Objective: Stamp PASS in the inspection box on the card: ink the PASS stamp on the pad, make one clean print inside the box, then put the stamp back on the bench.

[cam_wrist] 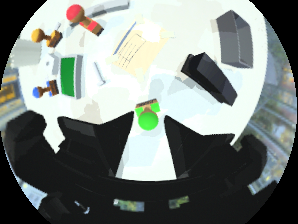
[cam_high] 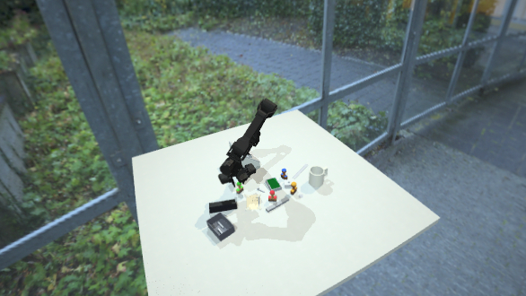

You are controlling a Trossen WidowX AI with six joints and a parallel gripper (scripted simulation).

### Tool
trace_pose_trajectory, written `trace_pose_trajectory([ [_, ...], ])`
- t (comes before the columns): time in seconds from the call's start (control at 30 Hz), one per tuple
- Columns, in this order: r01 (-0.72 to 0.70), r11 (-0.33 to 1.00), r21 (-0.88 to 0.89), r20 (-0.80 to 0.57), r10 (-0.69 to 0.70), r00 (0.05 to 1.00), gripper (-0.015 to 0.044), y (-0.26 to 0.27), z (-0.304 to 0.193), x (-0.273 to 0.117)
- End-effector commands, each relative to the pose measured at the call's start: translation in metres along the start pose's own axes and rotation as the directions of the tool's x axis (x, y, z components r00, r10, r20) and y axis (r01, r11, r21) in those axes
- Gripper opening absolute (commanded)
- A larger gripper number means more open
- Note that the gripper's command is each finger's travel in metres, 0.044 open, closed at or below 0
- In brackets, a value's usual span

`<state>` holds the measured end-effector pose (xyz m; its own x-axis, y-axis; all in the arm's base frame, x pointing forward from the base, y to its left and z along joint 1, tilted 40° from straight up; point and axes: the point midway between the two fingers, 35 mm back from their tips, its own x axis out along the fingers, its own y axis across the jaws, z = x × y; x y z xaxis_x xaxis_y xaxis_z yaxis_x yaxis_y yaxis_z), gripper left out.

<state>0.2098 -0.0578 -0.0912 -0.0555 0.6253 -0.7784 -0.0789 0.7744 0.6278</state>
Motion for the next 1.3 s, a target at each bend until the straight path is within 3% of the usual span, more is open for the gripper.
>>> trace_pose_trajectory([
  [0.0,-0.004,1.0,0.005,0.005,0.004,1.0,0.0213,0.001,0.0,0.006],
  [0.4,-0.006,1.0,0.005,0.005,0.006,1.0,0.0213,0.002,-0.001,0.022],
  [1.07,-0.003,1.0,0.0,-0.001,0.003,1.0,0.008,0.002,-0.001,0.02],
  [1.17,-0.003,1.0,0.0,-0.001,0.003,1.0,0.0001,0.002,-0.001,0.019],
  [1.27,-0.002,1.0,0.0,-0.001,0.002,1.0,0.0,0.002,-0.001,0.018],
])
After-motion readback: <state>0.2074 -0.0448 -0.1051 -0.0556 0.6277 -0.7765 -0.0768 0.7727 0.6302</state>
